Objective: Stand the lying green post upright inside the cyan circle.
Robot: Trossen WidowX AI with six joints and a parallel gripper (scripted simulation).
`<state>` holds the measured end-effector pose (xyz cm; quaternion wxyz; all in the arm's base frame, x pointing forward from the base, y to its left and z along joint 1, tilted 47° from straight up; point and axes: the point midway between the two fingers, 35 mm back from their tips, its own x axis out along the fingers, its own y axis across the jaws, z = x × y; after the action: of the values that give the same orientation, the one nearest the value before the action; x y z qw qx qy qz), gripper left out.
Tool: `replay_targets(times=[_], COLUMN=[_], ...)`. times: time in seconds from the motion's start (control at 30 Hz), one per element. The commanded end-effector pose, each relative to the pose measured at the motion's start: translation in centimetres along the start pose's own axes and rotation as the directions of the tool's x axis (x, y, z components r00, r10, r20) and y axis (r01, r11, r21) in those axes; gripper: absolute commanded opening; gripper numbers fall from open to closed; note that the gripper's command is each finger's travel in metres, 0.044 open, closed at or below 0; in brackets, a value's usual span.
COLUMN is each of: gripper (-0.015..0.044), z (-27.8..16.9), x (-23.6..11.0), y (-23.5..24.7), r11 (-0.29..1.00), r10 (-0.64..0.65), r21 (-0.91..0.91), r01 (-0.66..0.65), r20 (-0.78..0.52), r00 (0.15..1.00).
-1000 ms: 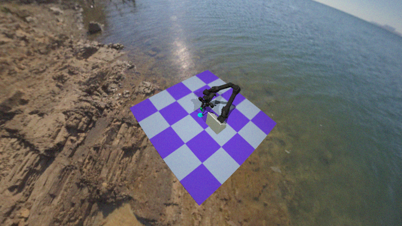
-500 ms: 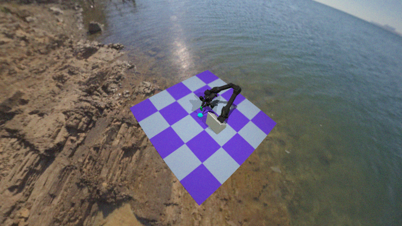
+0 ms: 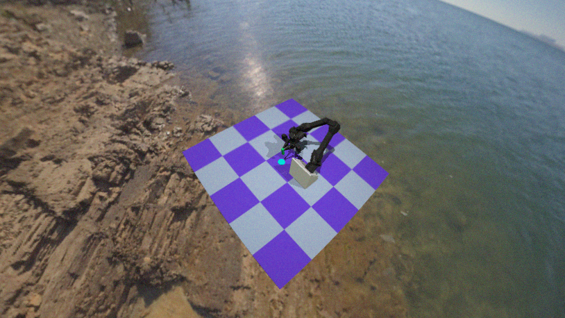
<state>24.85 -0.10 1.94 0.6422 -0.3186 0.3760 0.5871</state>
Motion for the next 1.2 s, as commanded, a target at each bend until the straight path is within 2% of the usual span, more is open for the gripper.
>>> replay_targets(times=[0.0, 0.63, 1.17], gripper=[0.0023, 0.0023, 0.0023], z=[0.1, 0.0, -7.1], x=[-0.4, -0.4, 1.0], y=[0.0, -0.1, -0.4], r11=[0.999, 0.999, 0.999], r10=[-0.030, -0.034, -0.032], r21=[-0.017, -0.019, -0.017], r01=[0.031, 0.034, 0.033], r20=[0.028, 0.032, 0.026], r00=[0.999, 0.999, 0.999])
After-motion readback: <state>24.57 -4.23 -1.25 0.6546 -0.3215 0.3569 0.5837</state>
